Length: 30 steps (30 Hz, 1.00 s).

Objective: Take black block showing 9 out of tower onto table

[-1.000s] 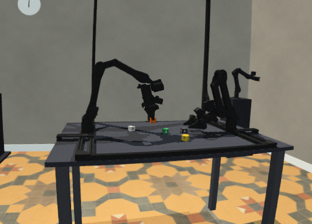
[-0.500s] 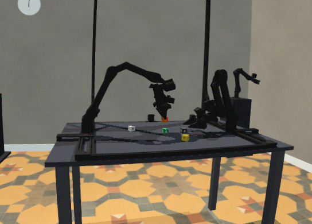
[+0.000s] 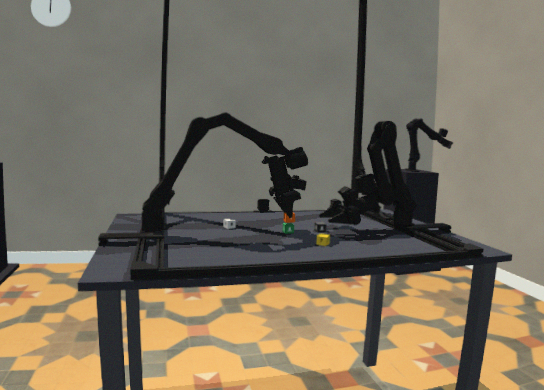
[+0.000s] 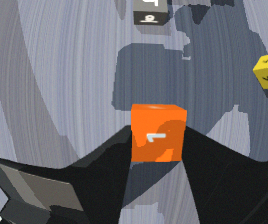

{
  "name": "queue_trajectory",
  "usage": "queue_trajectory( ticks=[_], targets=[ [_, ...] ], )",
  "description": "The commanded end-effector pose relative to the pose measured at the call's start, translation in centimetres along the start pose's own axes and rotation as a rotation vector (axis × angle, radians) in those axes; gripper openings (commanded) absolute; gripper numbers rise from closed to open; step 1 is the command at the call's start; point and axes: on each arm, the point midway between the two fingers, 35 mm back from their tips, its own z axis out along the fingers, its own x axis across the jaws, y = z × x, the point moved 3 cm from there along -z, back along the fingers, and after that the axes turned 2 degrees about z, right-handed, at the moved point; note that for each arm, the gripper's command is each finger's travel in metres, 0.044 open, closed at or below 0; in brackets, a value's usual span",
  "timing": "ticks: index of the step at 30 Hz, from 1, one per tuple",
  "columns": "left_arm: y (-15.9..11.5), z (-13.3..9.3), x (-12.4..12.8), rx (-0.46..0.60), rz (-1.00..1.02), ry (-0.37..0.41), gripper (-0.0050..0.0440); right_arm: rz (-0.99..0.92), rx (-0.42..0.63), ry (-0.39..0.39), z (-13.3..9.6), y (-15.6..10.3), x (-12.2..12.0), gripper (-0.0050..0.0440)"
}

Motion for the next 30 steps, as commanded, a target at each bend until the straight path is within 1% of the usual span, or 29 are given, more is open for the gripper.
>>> queue_trajectory(
  ticks=[1,8,15,17,20,23,26,27,30],
  targets=[
    [-0.1,-0.1,0.0,0.002,0.001,0.003,0.04,-0.007,0.014,0.002,0.9,-0.4,0.0,0.0],
    [-0.1,-0.1,0.0,0.002,0.001,0.003,0.04,-0.007,0.014,0.002,0.9,-0.4,0.0,0.0],
    [-0.1,-0.1,0.0,0.002,0.001,0.003,0.04,-0.007,0.014,0.002,0.9,-0.4,0.0,0.0168],
    [-0.1,-0.1,0.0,0.002,0.001,0.003,0.04,-0.007,0.014,0.002,0.9,-0.4,0.0,0.0168],
    [-0.1,-0.1,0.0,0.002,0.001,0.003,0.04,-0.007,0.014,0.002,0.9,-0.4,0.0,0.024],
    [-0.1,-0.1,0.0,0.002,0.001,0.003,0.04,-0.007,0.014,0.002,-0.3,0.0,0.0,0.0312],
    [-0.1,-0.1,0.0,0.002,0.001,0.003,0.04,-0.007,0.014,0.002,-0.5,0.0,0.0,0.0384],
    [-0.1,-0.1,0.0,0.002,0.001,0.003,0.04,-0.007,0.014,0.002,-0.5,0.0,0.0,0.04],
    [-0.1,-0.1,0.0,0.002,0.001,0.003,0.04,-0.007,0.014,0.002,-0.5,0.0,0.0,0.04]
  ],
)
